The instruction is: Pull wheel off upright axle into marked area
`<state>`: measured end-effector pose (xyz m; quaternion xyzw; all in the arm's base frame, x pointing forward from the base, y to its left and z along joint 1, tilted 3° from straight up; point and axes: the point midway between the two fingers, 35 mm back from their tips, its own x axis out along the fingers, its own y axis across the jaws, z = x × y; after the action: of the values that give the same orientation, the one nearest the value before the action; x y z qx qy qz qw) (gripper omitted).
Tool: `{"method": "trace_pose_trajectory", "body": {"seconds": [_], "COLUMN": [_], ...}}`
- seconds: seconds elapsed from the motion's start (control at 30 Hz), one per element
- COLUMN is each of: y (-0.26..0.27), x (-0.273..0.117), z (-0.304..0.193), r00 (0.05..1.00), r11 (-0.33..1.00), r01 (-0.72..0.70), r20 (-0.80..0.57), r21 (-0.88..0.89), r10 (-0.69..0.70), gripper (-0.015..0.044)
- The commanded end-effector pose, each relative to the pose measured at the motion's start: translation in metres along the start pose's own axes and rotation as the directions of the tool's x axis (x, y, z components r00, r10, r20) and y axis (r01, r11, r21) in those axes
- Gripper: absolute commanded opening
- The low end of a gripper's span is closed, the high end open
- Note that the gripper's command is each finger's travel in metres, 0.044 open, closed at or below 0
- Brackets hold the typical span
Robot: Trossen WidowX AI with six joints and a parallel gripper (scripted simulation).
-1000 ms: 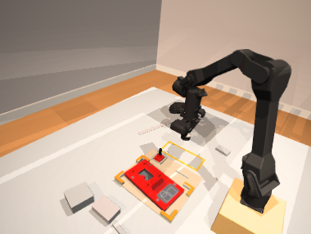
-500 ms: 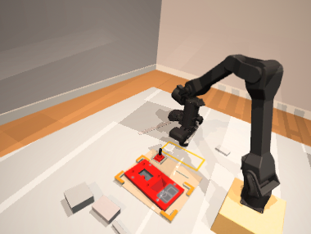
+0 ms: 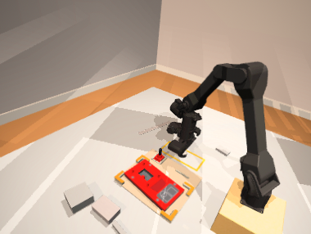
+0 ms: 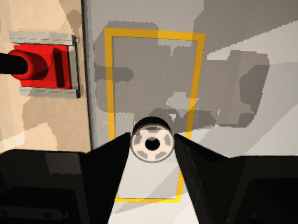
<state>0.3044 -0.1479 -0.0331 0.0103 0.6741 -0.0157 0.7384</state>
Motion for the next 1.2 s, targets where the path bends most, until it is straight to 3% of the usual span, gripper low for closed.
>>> {"method": "trace_pose_trajectory", "body": {"seconds": [0.0, 0.33, 0.6, 0.73, 0.9, 1.17], "y": [0.000, 0.000, -0.001, 0.000, 0.009, 0.034], "x": [0.000, -0.002, -0.058, -0.060, -0.071, -0.104], "z": [0.000, 0.000, 0.001, 0.001, -0.022, -0.077], "r00": [1.000, 1.000, 1.000, 1.000, 1.000, 1.000], "r11": [1.000, 1.000, 1.000, 1.000, 1.000, 1.000], "r01": [0.000, 0.000, -0.004, -0.004, -0.004, -0.007], "r20": [0.000, 0.000, -0.004, -0.004, -0.008, -0.010], "r21": [0.000, 0.000, 0.002, 0.002, 0.005, 0.003], "r10": [0.000, 0.000, 0.004, 0.004, 0.004, 0.007], "gripper": [0.0026, 0.0289, 0.0300, 0.0300, 0.0431, 0.0440]}}
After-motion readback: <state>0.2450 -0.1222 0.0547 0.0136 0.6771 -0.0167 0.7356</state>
